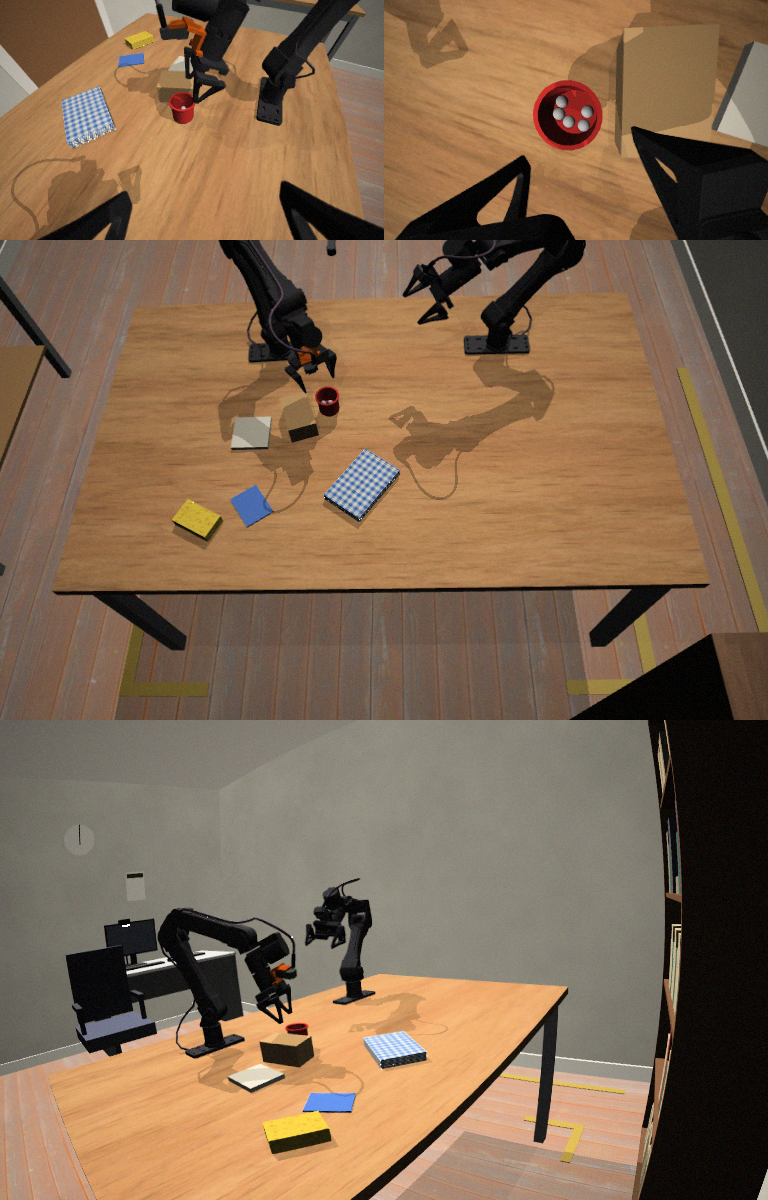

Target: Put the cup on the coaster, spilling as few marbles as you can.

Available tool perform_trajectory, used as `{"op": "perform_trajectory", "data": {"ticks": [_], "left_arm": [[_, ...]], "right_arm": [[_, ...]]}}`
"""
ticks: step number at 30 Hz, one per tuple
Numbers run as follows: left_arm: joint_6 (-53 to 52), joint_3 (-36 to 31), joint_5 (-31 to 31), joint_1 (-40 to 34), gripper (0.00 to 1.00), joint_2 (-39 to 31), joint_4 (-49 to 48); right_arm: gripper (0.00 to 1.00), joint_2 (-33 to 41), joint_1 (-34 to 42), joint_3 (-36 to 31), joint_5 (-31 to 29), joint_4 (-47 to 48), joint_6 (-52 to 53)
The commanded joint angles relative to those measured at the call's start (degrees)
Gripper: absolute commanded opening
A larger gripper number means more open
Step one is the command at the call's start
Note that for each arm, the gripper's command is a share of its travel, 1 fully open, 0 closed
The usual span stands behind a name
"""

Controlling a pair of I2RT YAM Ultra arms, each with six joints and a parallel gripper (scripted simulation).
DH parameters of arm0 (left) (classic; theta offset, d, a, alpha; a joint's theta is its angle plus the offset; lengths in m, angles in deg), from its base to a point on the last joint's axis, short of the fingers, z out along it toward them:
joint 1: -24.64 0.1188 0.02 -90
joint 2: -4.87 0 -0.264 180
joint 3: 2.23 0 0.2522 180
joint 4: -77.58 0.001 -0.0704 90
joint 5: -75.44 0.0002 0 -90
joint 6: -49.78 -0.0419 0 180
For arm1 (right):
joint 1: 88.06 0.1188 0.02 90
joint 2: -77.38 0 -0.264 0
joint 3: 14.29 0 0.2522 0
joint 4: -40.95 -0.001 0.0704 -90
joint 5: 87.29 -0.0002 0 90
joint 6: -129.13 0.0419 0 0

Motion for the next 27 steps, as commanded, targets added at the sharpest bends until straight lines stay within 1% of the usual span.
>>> {"op": "perform_trajectory", "data": {"ticks": [1, 12, 14, 18, 27], "left_arm": [[0.5, -0.6, -0.3, -0.4, 1.0, -1.2, 0.1], [0.5, -0.6, -0.3, -0.4, 1.0, -1.2, 0.1], [0.5, -0.6, -0.3, -0.4, 1.0, -1.2, 0.1], [0.5, -0.6, -0.3, -0.4, 1.0, -1.2, 0.1], [0.5, -0.6, -0.3, -0.4, 1.0, -1.2, 0.1]], "right_arm": [[0.93, -2.4, -0.6, 4.0, -0.1, -1.9, 12.0], [0.93, -9.6, -1.5, 10.7, -0.7, -6.2, 36.8], [0.93, -9.6, -1.5, 10.7, -0.7, -6.2, 36.8], [0.93, -12.5, -2.0, 13.3, -1.0, -8.1, 47.8], [0.93, -18.5, -2.5, 18.9, -1.5, -11.7, 68.3]]}}
